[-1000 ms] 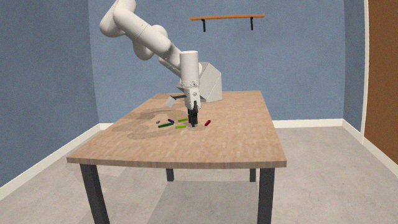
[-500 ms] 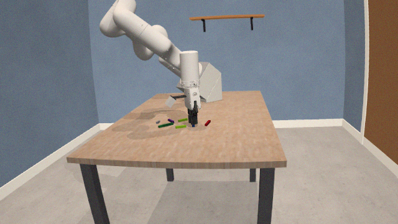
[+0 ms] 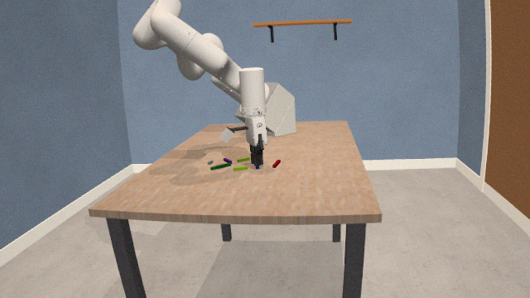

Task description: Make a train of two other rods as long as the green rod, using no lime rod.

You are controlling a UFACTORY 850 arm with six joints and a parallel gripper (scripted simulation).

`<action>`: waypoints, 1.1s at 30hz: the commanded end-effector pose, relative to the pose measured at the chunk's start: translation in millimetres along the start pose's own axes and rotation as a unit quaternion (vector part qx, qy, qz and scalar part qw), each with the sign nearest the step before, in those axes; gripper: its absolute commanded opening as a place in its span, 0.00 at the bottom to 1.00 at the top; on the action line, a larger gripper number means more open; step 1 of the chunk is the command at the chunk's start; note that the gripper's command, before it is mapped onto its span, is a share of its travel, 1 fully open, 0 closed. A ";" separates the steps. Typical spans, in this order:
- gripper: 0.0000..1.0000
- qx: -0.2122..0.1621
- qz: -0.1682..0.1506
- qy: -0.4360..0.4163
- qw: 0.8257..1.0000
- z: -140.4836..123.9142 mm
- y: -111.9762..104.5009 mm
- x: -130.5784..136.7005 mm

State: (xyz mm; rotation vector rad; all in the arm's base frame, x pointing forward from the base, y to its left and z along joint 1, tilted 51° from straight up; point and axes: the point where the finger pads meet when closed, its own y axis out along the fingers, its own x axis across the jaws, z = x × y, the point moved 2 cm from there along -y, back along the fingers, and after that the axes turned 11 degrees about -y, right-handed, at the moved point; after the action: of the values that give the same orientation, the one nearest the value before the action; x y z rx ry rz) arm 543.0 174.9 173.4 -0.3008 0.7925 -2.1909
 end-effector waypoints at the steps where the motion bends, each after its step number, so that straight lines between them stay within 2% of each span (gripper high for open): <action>1: 0.24 0.000 0.001 0.000 1.000 0.1 -0.5 -0.5; 16: 0.24 0.000 0.001 0.000 1.000 0.1 0.3 -0.5; 33: 0.24 0.000 0.001 0.000 1.000 0.1 11.3 -0.5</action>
State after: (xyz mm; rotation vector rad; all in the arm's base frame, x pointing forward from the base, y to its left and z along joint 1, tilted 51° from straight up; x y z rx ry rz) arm 549.1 169.6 166.9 -0.3011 0.7925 -2.1910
